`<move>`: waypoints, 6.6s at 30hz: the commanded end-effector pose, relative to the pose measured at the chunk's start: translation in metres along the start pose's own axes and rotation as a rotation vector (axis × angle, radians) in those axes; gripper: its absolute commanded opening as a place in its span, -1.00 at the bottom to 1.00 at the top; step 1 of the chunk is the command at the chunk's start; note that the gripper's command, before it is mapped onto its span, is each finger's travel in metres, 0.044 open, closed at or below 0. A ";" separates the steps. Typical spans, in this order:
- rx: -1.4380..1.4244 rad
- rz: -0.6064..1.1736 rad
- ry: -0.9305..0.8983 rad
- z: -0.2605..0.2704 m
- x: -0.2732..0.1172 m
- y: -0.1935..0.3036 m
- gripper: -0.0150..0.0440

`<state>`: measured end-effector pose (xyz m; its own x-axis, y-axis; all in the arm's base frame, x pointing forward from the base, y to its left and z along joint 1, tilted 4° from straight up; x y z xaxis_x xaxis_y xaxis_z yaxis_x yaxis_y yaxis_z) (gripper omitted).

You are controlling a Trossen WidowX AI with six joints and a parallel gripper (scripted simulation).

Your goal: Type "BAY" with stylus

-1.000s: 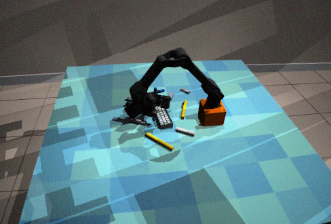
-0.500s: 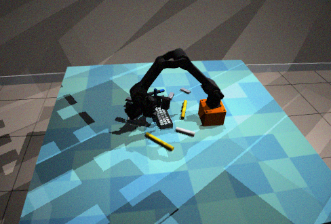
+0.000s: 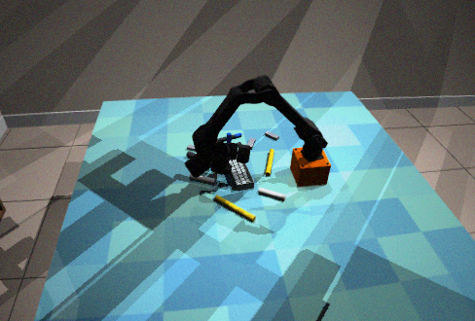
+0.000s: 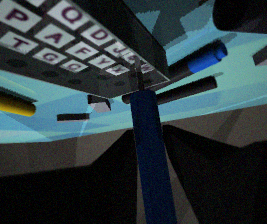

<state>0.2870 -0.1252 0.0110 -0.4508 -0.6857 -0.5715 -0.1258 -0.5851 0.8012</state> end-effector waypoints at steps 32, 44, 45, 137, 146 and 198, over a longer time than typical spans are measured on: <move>0.002 0.001 -0.001 0.043 -0.049 0.005 -0.49; 0.002 0.001 -0.001 0.039 -0.038 -0.012 -0.49; 0.002 0.001 -0.001 0.039 -0.038 -0.012 -0.49; 0.003 0.000 -0.001 0.040 -0.039 0.008 -0.49; 0.004 0.004 -0.001 0.031 -0.021 0.024 -0.49; 0.004 0.004 -0.001 0.023 -0.001 -0.008 -0.22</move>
<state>0.2682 -0.1098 0.0087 -0.4543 -0.6854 -0.5691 -0.1288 -0.5815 0.8033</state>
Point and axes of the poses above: the point midway between the two fingers, 35 mm back from their tips, its own x axis out along the fingers, its own z axis across the jaws, y = z × x, the point moved 1 cm from there along -x, back along the fingers, and after that the axes turned 14 degrees about -x, right-handed, at the moved point
